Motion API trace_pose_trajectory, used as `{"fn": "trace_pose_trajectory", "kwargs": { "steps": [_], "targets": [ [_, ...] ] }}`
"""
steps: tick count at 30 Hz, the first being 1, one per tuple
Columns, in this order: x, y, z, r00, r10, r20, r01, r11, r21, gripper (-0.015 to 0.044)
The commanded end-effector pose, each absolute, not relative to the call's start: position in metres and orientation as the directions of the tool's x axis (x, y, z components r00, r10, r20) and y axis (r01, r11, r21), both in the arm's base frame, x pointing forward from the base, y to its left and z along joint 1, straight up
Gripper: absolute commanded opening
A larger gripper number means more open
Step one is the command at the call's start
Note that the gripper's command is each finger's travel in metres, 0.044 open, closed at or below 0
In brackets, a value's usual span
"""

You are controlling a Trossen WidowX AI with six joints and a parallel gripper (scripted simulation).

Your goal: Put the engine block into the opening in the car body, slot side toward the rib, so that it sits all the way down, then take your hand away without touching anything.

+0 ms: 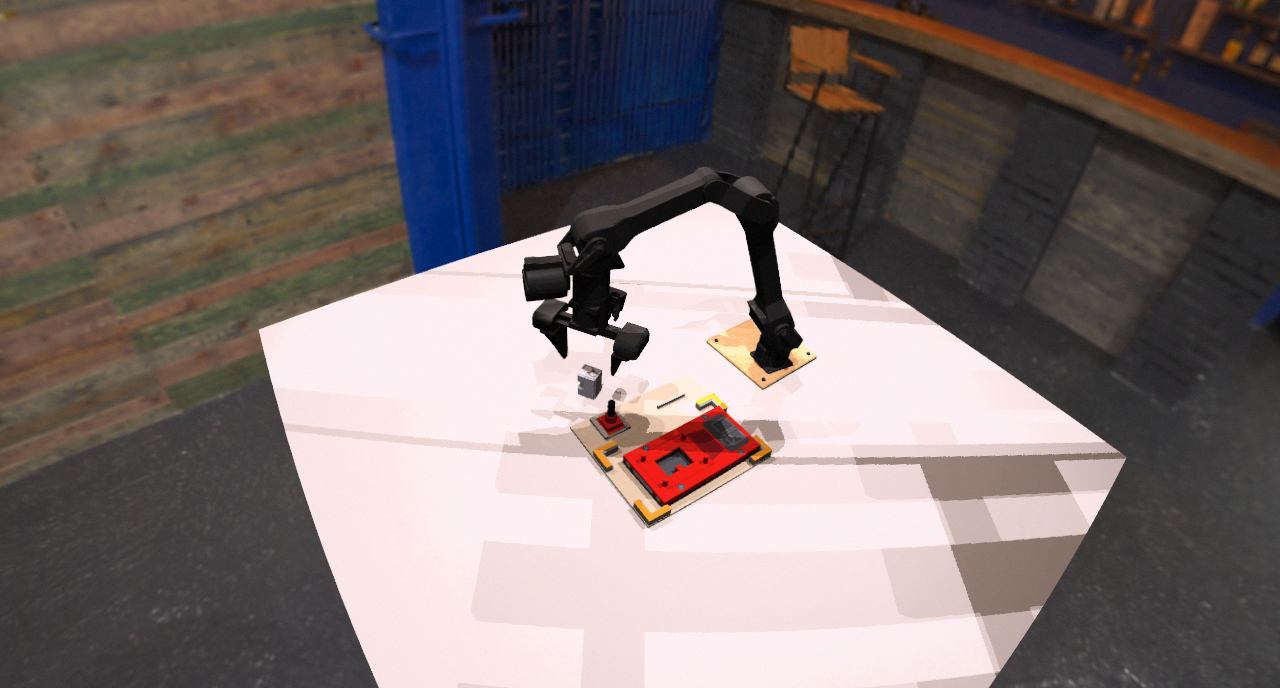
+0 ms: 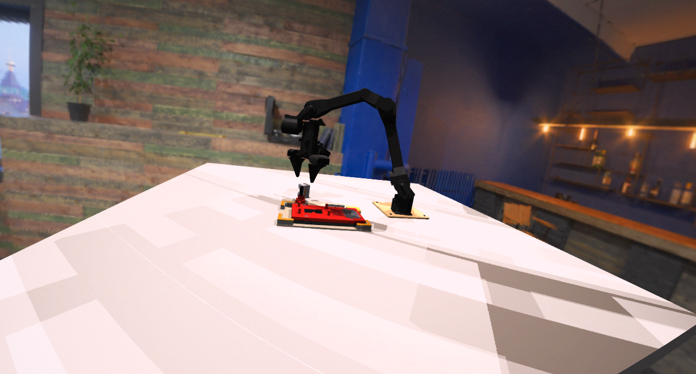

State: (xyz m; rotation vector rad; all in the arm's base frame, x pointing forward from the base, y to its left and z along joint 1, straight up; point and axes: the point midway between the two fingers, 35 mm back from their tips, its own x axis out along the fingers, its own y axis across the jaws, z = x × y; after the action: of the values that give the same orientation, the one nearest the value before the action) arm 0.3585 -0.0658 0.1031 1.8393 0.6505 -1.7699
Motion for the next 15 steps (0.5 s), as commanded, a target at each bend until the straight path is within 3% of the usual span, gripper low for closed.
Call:
{"fn": "trace_pose_trajectory", "kwargs": {
  "steps": [1, 15],
  "targets": [
    [0.357, -0.066, 0.095, 0.032, -0.005, -0.999, 0.65, -0.76, 0.024, 0.044],
    [0.359, -0.067, 0.073, 0.032, -0.005, -0.999, 0.65, -0.76, 0.025, 0.044]
  ]
}}
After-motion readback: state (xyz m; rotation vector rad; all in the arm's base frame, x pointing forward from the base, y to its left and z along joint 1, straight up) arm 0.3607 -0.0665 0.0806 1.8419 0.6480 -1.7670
